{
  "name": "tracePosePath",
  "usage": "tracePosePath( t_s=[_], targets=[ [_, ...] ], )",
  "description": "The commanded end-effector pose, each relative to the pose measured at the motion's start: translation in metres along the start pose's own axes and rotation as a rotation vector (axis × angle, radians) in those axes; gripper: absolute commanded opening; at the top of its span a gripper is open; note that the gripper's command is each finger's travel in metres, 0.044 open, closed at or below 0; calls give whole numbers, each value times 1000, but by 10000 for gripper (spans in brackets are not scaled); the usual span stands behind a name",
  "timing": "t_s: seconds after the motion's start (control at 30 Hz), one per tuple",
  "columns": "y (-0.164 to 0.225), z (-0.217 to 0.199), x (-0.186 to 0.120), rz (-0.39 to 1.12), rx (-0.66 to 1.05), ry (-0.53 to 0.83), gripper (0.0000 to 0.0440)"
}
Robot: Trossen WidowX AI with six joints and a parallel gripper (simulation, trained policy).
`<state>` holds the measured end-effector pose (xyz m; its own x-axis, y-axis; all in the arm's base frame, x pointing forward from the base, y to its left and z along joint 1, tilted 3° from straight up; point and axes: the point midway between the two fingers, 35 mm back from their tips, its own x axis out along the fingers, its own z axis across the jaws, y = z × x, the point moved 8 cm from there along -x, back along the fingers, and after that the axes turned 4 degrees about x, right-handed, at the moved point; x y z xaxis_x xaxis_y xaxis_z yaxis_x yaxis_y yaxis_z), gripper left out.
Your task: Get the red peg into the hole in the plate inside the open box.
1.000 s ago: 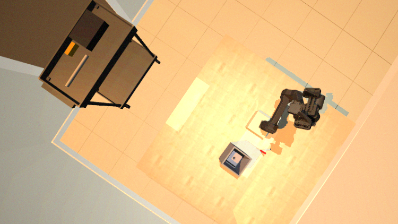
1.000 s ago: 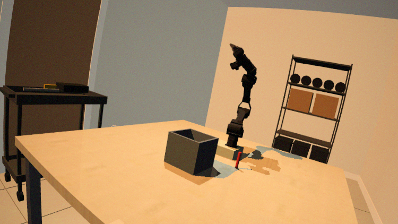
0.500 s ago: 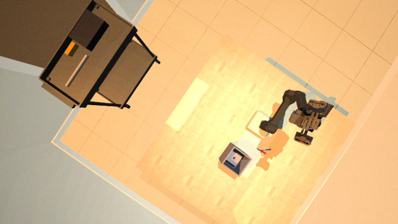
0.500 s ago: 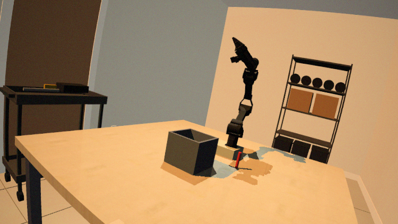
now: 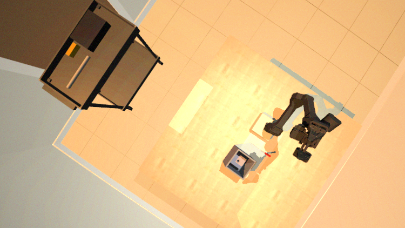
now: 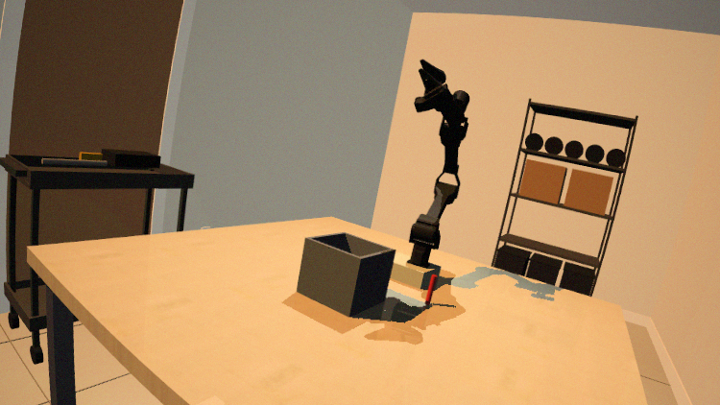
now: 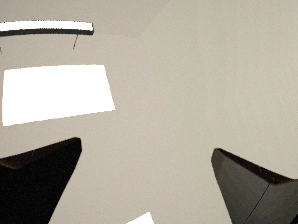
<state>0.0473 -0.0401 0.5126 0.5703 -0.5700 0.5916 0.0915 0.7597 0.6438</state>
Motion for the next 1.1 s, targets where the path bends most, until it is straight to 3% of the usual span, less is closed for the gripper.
tracePosePath(
  t_s=[0.0, 0.53, 1.07],
  targets=[
    [1, -12, 6, 0, -13, 69, 440],
    [-15, -81, 19, -87, -101, 455, 440],
    [-39, -140, 12, -237, -119, 841, 440]
  ],
)
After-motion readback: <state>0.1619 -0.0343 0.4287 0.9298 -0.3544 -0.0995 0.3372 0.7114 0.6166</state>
